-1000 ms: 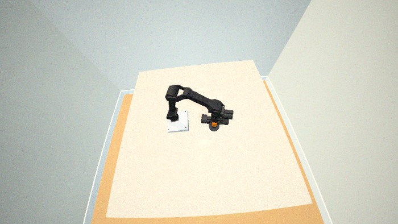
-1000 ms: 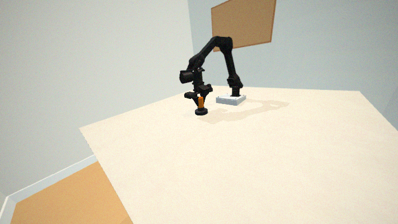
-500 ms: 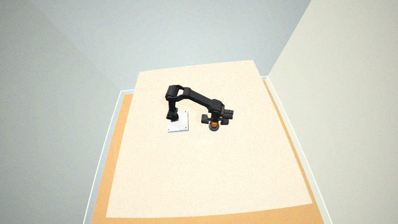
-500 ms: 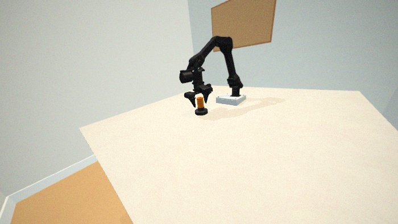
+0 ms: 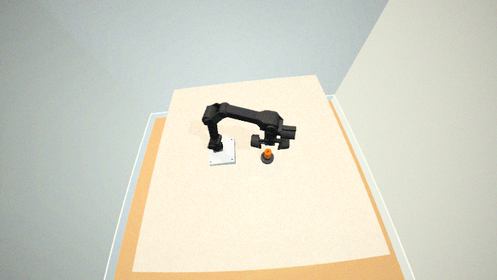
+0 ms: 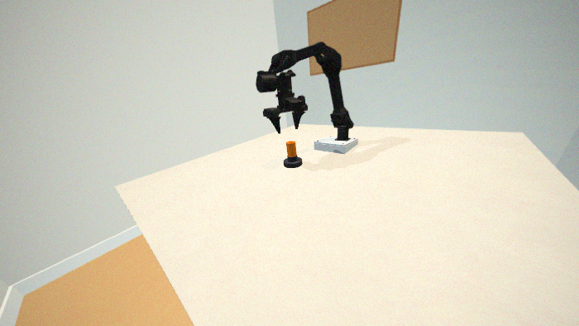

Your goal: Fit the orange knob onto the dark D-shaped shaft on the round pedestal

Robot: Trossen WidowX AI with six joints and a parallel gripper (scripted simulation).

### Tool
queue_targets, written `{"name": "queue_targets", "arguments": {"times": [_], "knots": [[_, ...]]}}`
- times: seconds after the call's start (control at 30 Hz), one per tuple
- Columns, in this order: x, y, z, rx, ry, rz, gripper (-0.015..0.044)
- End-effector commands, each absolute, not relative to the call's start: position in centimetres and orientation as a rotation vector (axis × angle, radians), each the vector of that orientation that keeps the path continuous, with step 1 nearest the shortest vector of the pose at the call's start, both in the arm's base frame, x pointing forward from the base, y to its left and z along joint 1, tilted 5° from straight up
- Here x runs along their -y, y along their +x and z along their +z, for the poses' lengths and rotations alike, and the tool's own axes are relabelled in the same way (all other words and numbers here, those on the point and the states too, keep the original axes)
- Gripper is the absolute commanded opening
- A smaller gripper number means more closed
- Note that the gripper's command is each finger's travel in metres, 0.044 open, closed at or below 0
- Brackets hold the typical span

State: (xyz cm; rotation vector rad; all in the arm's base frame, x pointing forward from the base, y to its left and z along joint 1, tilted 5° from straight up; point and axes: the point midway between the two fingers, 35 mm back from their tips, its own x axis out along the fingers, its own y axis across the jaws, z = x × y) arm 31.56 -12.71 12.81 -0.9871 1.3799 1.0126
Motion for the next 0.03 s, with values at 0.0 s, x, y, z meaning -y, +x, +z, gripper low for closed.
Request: {"name": "queue_targets", "arguments": {"times": [0.0], "knots": [[12.63, 31.41, 12.86, -1.387, -0.981, 1.033, 0.0440]]}}
